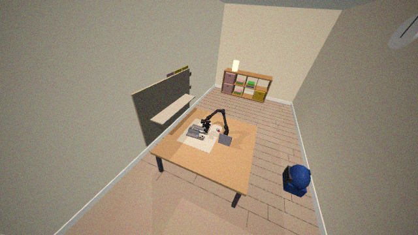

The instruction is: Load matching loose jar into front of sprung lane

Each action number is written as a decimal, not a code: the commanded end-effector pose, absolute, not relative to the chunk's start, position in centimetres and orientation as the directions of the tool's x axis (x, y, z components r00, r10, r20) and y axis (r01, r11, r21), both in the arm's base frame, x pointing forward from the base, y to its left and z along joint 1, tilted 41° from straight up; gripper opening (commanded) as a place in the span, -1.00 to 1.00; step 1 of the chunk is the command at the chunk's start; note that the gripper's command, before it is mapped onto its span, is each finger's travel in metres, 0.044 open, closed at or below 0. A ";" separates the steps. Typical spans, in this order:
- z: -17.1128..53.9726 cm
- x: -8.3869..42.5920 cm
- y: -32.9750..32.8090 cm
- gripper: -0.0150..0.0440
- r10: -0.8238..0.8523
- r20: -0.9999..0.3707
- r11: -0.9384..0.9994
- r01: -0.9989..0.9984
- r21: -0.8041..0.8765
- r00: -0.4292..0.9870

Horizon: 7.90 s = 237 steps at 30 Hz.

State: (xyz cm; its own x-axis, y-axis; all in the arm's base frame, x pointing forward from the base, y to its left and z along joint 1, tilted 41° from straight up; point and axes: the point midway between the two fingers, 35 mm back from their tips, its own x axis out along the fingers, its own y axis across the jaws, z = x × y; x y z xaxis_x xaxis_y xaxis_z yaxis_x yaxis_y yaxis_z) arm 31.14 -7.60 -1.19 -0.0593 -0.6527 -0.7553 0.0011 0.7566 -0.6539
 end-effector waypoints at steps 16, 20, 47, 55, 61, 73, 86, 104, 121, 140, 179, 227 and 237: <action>-0.8 32.7 -7.6 -0.49 -0.655 -0.755 0.755 0.015 -0.656 -0.039; -0.8 32.9 -7.6 -0.49 -0.655 -0.755 0.755 0.015 -0.656 -0.039; -0.6 33.9 -7.6 -0.49 -0.655 -0.755 0.755 0.015 -0.656 -0.039; -0.5 34.2 -7.5 -0.49 -0.655 -0.755 0.755 0.015 -0.656 -0.039; -0.4 34.4 -7.5 -0.49 -0.655 -0.755 0.755 0.016 -0.656 -0.039; -0.4 34.7 -7.5 -0.49 -0.655 -0.755 0.755 0.016 -0.656 -0.038; -0.5 34.7 -7.5 -0.49 -0.655 -0.755 0.755 0.016 -0.656 -0.038; -0.6 34.7 -7.6 -0.49 -0.655 -0.755 0.755 0.016 -0.656 -0.038; -0.7 34.7 -7.7 -0.49 -0.655 -0.755 0.755 0.016 -0.656 -0.038; -0.7 34.9 -7.7 -0.49 -0.655 -0.755 0.755 0.016 -0.656 -0.038; -1.3 35.0 -8.2 -0.49 -0.655 -0.755 0.755 0.016 -0.656 -0.038; -2.3 34.8 -9.0 -0.49 -0.656 -0.754 0.754 0.016 -0.656 -0.038; -2.5 34.7 -9.2 -0.49 -0.656 -0.754 0.754 0.016 -0.656 -0.038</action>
State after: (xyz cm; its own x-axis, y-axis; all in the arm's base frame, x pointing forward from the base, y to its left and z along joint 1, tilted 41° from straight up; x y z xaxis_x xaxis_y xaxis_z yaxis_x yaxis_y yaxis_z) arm 34.45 -9.06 -2.47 -0.0496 -0.6522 -0.7564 0.0099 0.7570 -0.6533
